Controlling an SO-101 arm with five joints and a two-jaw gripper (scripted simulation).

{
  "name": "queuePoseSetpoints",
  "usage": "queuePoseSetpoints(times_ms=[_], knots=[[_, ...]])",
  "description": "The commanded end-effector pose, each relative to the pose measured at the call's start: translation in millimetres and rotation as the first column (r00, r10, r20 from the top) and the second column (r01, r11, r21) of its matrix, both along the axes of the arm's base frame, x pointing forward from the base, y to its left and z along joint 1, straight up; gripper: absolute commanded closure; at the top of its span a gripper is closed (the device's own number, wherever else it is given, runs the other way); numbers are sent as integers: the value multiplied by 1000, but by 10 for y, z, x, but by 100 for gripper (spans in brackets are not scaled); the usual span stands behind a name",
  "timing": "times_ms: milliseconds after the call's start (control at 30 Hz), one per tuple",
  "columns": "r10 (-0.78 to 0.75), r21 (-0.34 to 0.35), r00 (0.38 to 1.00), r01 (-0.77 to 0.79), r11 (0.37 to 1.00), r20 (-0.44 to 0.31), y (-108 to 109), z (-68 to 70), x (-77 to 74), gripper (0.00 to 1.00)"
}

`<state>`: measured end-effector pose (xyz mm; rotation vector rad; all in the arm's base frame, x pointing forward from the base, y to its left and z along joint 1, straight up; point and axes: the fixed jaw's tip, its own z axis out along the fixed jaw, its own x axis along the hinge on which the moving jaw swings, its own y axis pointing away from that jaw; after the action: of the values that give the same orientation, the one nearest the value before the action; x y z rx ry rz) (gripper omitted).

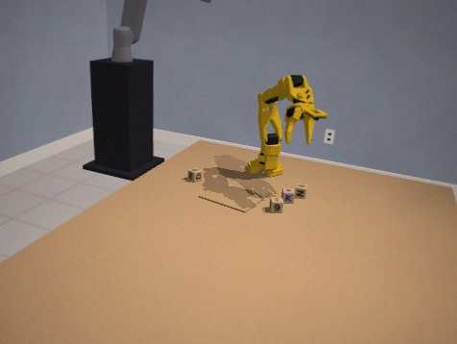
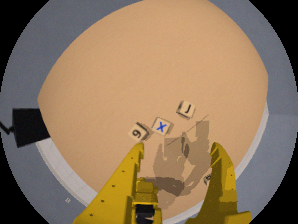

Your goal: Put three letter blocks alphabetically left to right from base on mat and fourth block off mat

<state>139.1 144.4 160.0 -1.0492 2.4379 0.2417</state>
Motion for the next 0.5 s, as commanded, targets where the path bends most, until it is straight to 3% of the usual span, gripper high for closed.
queuePoseSetpoints(times_ms=[0,467], knots=[[72,-6,994,-72,997,84,-16,109,68,65],[420,-257,886,-366,894,199,-158,105,300,65]])
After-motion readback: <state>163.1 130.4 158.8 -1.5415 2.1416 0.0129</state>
